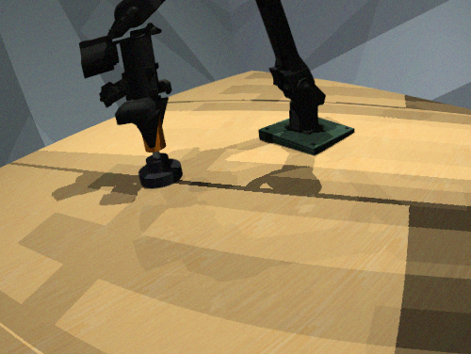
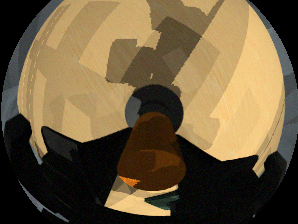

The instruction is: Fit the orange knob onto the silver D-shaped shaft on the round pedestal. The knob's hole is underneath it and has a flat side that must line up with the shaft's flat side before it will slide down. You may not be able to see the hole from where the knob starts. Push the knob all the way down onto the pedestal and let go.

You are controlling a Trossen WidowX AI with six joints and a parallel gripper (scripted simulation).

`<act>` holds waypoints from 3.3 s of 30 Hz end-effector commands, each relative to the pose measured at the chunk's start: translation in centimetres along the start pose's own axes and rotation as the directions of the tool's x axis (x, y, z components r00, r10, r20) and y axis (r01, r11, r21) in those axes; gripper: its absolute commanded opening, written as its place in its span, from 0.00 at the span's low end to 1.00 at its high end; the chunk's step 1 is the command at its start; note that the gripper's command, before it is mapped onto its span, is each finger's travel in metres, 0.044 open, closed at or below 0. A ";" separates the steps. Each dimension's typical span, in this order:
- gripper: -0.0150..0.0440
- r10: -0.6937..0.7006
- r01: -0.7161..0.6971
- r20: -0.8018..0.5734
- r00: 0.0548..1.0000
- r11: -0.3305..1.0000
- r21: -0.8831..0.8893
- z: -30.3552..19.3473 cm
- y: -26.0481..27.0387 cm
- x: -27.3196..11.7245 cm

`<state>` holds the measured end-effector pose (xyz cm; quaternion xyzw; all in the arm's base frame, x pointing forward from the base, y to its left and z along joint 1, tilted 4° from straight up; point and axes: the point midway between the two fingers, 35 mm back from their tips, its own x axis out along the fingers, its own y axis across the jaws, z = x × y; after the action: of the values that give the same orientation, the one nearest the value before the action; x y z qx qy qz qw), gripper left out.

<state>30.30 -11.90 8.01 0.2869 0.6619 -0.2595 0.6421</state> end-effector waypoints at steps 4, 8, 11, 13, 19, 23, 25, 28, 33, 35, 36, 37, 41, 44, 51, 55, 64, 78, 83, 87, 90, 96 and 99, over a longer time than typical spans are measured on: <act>0.25 -0.003 0.003 0.001 1.000 0.991 0.131 -0.4 -0.2 0.0; 0.25 -0.003 0.003 0.001 1.000 0.991 0.131 -0.5 -0.2 -0.1; 0.25 -0.003 0.003 0.001 1.000 0.991 0.131 -0.4 -0.2 -0.1; 0.25 -0.003 0.003 0.002 1.000 0.991 0.131 -0.3 -0.2 -0.1; 0.25 -0.003 0.003 0.002 1.000 0.991 0.130 -0.1 -0.1 0.0; 0.25 -0.003 0.003 0.002 1.000 0.991 0.130 0.1 0.0 -0.1; 0.25 -0.003 0.003 0.002 1.000 0.991 0.130 0.3 0.0 -0.2; 0.25 -0.003 0.003 0.002 1.000 0.991 0.130 0.5 0.1 -0.2; 0.25 -0.003 0.003 0.002 1.000 0.991 0.130 0.7 0.2 0.1; 0.25 -0.003 0.003 0.002 1.000 0.991 0.130 0.7 0.2 0.1; 0.25 -0.003 0.003 0.002 1.000 0.991 0.130 0.7 0.1 0.1; 0.25 -0.003 0.003 0.002 1.000 0.991 0.130 0.7 0.1 0.2; 0.25 -0.003 0.003 0.002 1.000 0.991 0.130 0.7 0.1 0.2; 0.25 -0.003 0.003 0.002 1.000 0.991 0.130 0.6 0.1 0.1; 0.25 -0.003 0.003 0.002 1.000 0.991 0.130 0.3 0.0 0.2; 0.25 -0.003 0.003 0.002 1.000 0.991 0.130 0.1 -0.1 0.2; 0.25 -0.003 0.003 0.002 1.000 0.990 0.139 0.0 -0.1 -0.2; 0.25 -0.003 0.002 0.002 1.000 0.943 0.334 0.5 0.1 0.0; 0.25 -0.003 0.002 0.002 1.000 0.943 0.334 0.5 0.1 0.2; 0.25 -0.003 0.002 0.002 1.000 0.943 0.334 0.5 0.1 0.2; 0.25 -0.003 0.002 0.002 1.000 0.943 0.334 0.4 0.1 0.2; 0.25 -0.003 0.002 0.002 1.000 0.943 0.334 0.2 0.0 0.2; 0.25 -0.003 0.002 0.002 1.000 0.943 0.334 0.2 0.0 0.2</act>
<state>30.48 -11.99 7.84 0.3904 0.6093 -0.3668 0.5847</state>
